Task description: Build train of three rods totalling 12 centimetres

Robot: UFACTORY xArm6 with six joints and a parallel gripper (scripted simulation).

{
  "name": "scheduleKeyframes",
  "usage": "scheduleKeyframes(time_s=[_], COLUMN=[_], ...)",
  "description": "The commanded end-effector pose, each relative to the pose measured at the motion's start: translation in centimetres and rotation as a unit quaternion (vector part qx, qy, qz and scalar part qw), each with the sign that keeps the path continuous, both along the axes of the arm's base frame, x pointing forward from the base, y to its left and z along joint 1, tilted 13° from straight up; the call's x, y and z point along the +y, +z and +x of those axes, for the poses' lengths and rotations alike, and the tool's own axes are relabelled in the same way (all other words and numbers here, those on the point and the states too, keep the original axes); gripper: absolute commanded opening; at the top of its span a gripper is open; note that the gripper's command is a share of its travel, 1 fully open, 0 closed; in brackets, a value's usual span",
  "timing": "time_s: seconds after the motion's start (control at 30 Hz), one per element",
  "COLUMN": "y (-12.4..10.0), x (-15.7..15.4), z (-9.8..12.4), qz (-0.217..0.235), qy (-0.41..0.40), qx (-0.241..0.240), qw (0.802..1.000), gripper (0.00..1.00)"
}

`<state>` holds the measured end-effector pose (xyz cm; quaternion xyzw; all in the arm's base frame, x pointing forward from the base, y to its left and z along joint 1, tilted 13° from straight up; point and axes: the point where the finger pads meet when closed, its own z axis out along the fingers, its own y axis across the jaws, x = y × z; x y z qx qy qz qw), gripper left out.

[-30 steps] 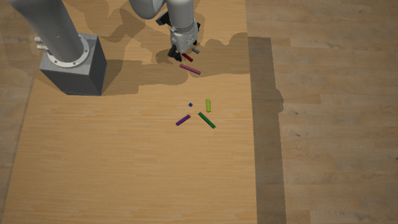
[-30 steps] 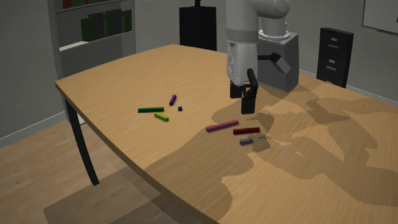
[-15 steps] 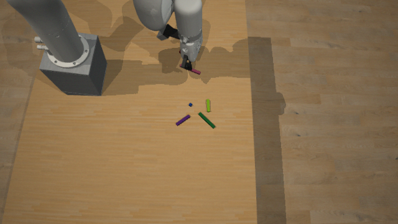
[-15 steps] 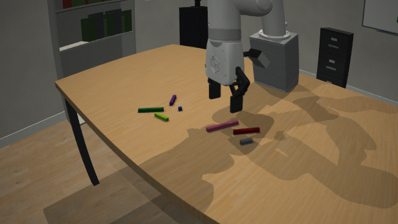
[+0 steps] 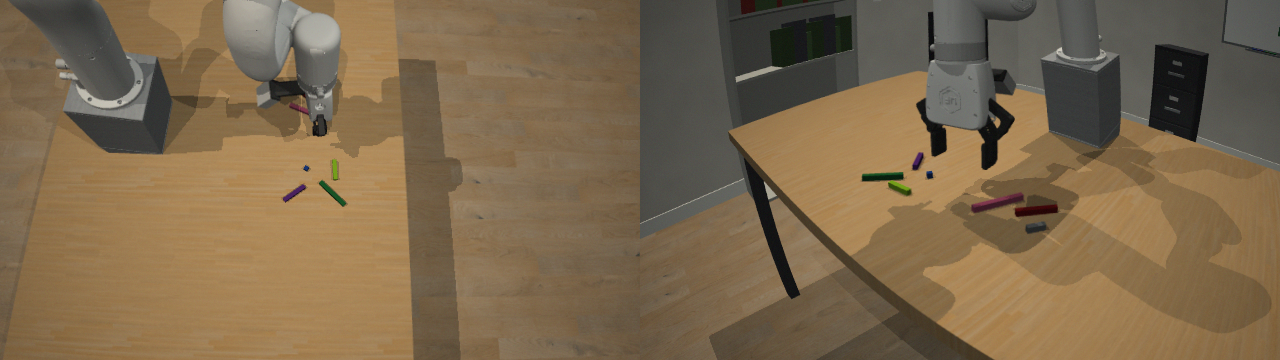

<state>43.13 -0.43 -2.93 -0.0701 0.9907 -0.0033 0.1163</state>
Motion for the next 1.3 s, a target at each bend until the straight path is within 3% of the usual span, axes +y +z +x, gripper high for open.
scheduleKeyframes(time_s=[0.0, 0.4, 0.93, 1.27], y=[0.2, 0.3, 0.2, 0.2], x=[-1.6, -6.8, -10.0, -10.5], z=[0.3, -0.5, -2.0, -2.3], qz=[-0.027, -0.068, -0.097, -0.103], qy=[0.060, 0.251, 0.380, 0.405], qx=[0.011, 0.008, 0.003, 0.002], qw=[0.998, 0.965, 0.920, 0.908], gripper=[1.00, 1.00, 1.00, 1.00])
